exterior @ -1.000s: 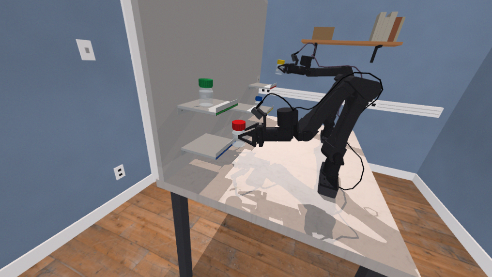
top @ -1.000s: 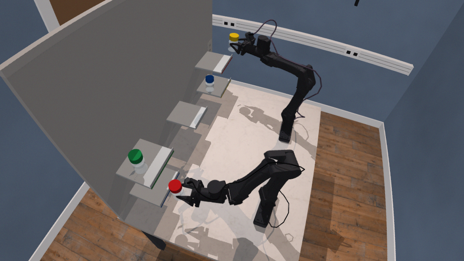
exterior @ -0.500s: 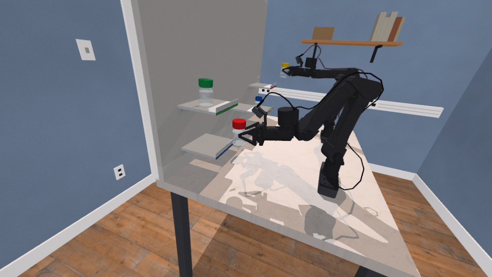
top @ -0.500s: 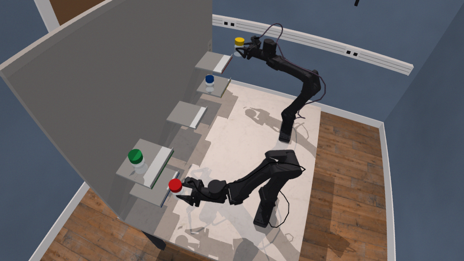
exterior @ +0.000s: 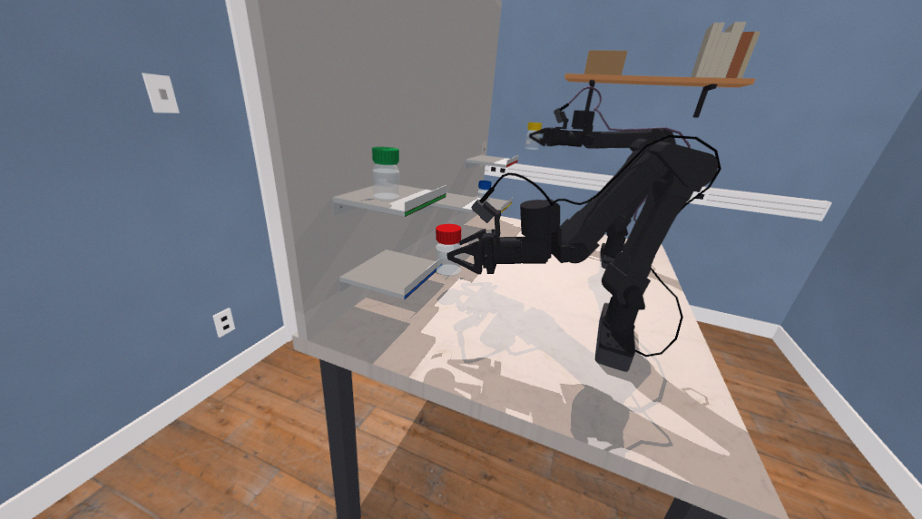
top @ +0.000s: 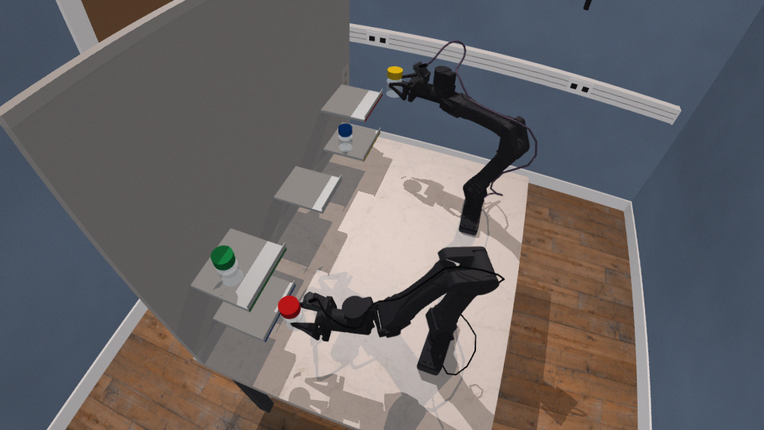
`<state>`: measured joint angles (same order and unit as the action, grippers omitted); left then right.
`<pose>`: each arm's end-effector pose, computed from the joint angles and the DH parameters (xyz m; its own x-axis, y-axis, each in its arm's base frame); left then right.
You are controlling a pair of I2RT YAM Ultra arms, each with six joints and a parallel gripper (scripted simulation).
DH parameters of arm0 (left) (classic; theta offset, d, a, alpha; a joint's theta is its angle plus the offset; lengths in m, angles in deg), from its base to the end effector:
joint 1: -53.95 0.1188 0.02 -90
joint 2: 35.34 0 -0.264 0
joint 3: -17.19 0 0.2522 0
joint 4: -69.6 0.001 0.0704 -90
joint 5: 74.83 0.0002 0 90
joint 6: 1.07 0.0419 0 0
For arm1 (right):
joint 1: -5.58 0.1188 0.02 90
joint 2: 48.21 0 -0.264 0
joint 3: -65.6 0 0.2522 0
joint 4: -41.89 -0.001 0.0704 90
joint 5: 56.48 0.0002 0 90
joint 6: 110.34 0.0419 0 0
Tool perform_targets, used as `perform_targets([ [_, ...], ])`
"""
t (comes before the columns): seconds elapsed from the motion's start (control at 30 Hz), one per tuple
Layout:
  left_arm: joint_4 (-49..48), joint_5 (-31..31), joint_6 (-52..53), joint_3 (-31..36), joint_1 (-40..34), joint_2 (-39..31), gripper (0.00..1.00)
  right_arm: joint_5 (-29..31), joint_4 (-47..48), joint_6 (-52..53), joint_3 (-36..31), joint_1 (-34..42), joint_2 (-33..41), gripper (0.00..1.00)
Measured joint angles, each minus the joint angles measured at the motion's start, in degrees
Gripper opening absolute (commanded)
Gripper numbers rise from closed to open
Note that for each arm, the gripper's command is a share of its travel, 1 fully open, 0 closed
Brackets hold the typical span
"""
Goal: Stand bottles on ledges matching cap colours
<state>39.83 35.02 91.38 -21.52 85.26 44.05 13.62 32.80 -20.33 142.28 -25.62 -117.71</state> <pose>0.2379 0.1292 0.1929 -0.1703 -0.0565 -0.9838 -0.1968 0.9802 -0.0222 0.2538 -0.1359 0.3937 -0.0285 0.0174 -0.9994 0.1961 0.9805 0.0115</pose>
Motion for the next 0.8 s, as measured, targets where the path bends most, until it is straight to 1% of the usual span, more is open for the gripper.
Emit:
perform_targets([
  [0.07, 2.8, -1.25, 0.26, -0.02, -0.28, -1.51, 0.5, -0.04, 0.02, 0.0, 0.0, 0.0, 0.0, 0.52],
  [0.17, 10.01, -3.8, 0.81, -1.66, -1.84, -5.55, 0.5, -0.09, 0.02, 0.0, 0.0, 0.0, 0.0, 0.52],
  [0.3, 21.07, -7.02, 1.49, -7.98, -5.75, -13.51, 0.5, -0.15, 2.64, 0.0, -1.38, 0.0, 0.24, 0.52],
  [0.37, 25.05, -8.26, 1.49, -11.06, -7.5, -15.28, 0.5, -0.24, 4.07, 0.0, -2.58, 0.0, 0.39, 0.52],
  [0.43, 30.45, -10.82, 1.29, -13.09, -9.2, -15.02, 0.5, -0.31, 6.23, 0.0, -3.91, 0.0, 0.42, 0.52],
  [0.5, 35.65, -14.29, 0.26, -15.04, -12.61, -14.23, 0.5, -0.42, 9.9, -0.07, -6.51, -0.04, 0.42, 0.52],
  [0.6, 38.93, -19.37, -2.23, -16.2, -18.95, -13.44, 0.5, -0.57, 16.09, -0.22, -12.7, -0.33, 0.33, 0.52],
  [0.7, 39.34, -24.92, -5.07, -16.9, -25.38, -13.33, 0.5, -0.72, 22.1, -0.33, -18.91, -0.57, -1.27, 0.52],
  [0.8, 37.97, -31.47, -7.89, -20.04, -32.79, -13.05, 0.5, -0.81, 28.0, -0.42, -24.17, -0.74, -4.31, 0.52],
])
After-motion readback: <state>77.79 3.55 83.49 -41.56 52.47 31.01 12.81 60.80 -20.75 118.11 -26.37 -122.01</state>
